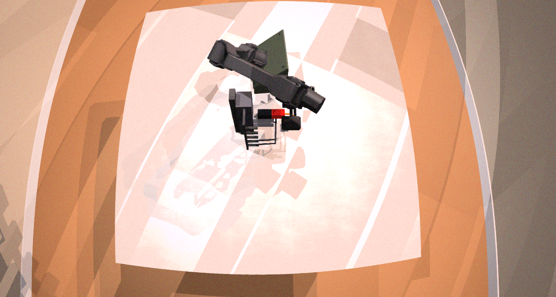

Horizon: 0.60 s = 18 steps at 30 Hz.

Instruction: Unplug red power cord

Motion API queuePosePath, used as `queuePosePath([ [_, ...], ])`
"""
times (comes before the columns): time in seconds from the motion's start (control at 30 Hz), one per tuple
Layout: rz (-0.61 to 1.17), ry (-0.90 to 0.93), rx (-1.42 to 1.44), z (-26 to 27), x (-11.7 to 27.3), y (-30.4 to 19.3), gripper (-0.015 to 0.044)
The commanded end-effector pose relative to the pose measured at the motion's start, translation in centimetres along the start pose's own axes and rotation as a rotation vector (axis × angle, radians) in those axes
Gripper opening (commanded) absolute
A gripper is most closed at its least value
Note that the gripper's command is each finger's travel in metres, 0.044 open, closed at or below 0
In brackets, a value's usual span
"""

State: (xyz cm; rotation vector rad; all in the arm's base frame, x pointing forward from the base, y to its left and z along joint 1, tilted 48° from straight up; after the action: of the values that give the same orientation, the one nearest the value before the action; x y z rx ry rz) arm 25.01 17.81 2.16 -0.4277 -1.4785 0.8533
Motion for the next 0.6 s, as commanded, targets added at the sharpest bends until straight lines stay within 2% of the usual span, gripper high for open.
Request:
queuePosePath([
  [0.0, 0.000, -0.003, 0.008, -0.32, 0.67, 3.29, 0.0440],
  [0.57, 0.000, -0.004, 0.008, -0.35, 0.71, 3.53, 0.0440],
])
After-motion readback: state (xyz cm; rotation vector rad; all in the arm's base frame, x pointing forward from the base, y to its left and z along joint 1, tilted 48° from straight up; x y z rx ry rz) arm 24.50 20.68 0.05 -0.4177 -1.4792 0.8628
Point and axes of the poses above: the point midway between the two fingers, 35 mm back from their tips, its own x axis back along the fingers, its own z axis across the jaws, y = z × x, the point moved 2 cm from there along x, back along the fingers, and after that the axes turned 13 degrees about x, right-handed, at the moved point
